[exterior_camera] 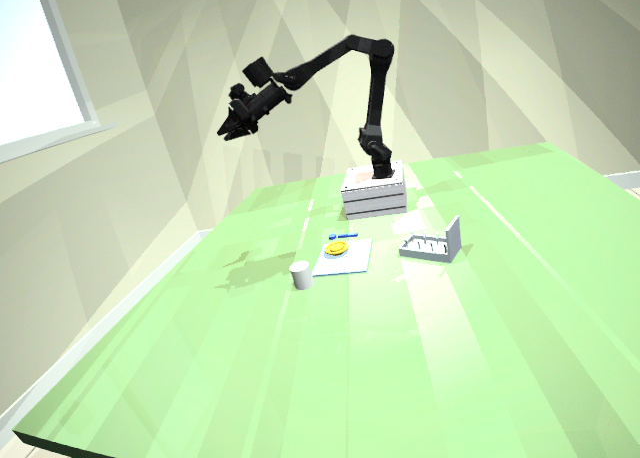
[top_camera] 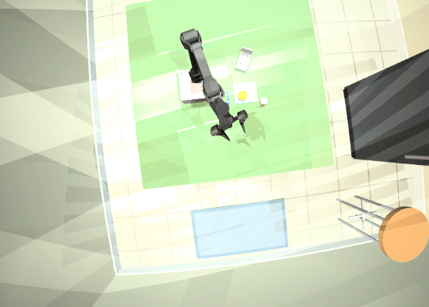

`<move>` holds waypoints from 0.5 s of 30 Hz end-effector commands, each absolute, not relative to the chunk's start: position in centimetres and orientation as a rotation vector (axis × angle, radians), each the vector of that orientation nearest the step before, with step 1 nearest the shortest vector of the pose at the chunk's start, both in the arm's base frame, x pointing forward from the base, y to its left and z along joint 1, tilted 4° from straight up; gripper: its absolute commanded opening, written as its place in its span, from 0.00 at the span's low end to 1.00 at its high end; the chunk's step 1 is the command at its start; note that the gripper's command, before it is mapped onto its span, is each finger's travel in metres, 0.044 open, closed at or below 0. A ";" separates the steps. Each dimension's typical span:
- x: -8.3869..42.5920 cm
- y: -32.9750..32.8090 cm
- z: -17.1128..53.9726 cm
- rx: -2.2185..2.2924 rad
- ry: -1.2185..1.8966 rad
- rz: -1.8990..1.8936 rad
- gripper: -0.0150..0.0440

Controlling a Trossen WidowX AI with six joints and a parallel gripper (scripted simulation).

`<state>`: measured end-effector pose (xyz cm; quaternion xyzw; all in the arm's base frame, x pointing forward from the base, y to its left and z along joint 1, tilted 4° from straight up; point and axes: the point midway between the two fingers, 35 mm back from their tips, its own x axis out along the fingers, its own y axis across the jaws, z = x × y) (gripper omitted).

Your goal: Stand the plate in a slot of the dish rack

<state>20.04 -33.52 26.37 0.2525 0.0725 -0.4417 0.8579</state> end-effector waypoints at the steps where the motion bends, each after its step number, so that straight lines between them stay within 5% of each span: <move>1: 21.8 -32.6 24.4 0.518 0.248 -0.888 0.93; 15: 27.8 -27.4 17.7 0.429 0.586 -0.676 0.93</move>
